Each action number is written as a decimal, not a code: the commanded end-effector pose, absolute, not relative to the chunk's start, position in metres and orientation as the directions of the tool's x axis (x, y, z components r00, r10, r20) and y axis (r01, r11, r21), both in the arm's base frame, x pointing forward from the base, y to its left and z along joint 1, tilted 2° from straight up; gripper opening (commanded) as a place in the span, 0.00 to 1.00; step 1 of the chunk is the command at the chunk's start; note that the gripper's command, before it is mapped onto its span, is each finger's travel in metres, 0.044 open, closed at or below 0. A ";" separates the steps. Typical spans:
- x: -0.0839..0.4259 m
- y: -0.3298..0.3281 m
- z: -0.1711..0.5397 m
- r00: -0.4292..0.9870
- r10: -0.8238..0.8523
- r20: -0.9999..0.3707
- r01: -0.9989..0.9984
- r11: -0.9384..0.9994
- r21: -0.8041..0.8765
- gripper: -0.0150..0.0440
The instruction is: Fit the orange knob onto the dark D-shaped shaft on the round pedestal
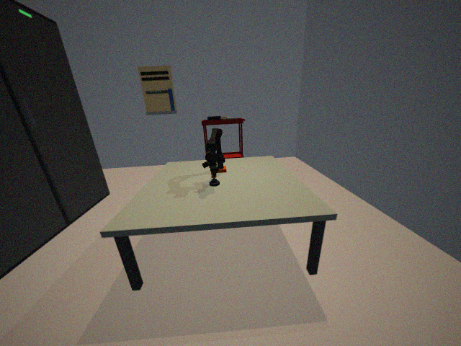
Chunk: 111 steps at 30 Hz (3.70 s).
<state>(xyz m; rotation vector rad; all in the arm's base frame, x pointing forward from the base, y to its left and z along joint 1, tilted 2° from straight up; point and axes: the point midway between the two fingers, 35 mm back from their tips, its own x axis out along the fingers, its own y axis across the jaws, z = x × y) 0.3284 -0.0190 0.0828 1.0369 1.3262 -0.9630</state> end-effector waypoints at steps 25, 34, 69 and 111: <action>0.329 -0.019 0.083 0.032 0.034 -0.999 0.968 0.246 0.039 0.25; 0.329 -0.019 0.085 0.032 0.034 -0.999 0.998 0.050 0.033 0.25; 0.330 -0.019 0.085 0.032 0.034 -0.999 0.998 -0.047 0.030 0.25; 0.330 -0.019 0.084 0.032 0.034 -0.999 0.929 -0.370 0.017 0.25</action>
